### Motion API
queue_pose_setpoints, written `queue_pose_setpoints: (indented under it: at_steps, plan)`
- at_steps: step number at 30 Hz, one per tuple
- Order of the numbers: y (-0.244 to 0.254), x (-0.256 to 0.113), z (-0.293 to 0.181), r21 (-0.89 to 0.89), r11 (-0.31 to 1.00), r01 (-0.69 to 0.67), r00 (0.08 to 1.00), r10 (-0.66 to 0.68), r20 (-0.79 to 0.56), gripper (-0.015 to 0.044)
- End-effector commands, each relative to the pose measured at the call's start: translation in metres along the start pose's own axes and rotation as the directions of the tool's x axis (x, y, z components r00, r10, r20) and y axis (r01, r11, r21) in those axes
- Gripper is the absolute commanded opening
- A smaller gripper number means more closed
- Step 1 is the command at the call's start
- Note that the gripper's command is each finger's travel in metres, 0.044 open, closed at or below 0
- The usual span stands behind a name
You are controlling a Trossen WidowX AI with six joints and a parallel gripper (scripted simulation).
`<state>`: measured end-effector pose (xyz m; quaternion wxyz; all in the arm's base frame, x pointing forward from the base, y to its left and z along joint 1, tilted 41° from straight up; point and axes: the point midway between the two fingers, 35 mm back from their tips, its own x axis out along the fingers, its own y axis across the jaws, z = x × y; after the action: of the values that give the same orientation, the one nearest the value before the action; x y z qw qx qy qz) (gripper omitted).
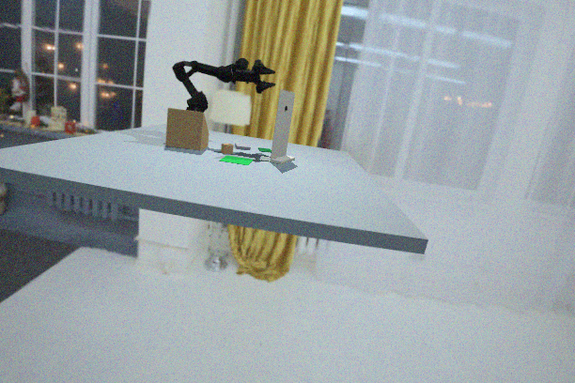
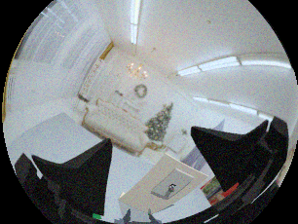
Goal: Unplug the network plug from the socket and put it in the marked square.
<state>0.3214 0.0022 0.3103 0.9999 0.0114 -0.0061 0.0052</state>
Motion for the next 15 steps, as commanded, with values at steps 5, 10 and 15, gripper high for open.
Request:
queue_pose_setpoints:
  at_steps: [5, 10, 15]
  plan:
    - [0.001, 0.002, -0.031, -0.093, 0.994, 0.049, 0.994, -0.057, -0.088, 0.0269]
    - [0.004, -0.002, -0.075, -0.255, 0.963, 0.086, 0.968, -0.141, -0.208, 0.0156]
    - [0.004, -0.013, -0.116, -0.438, 0.896, 0.077, 0.924, -0.230, -0.307, 0.0156]
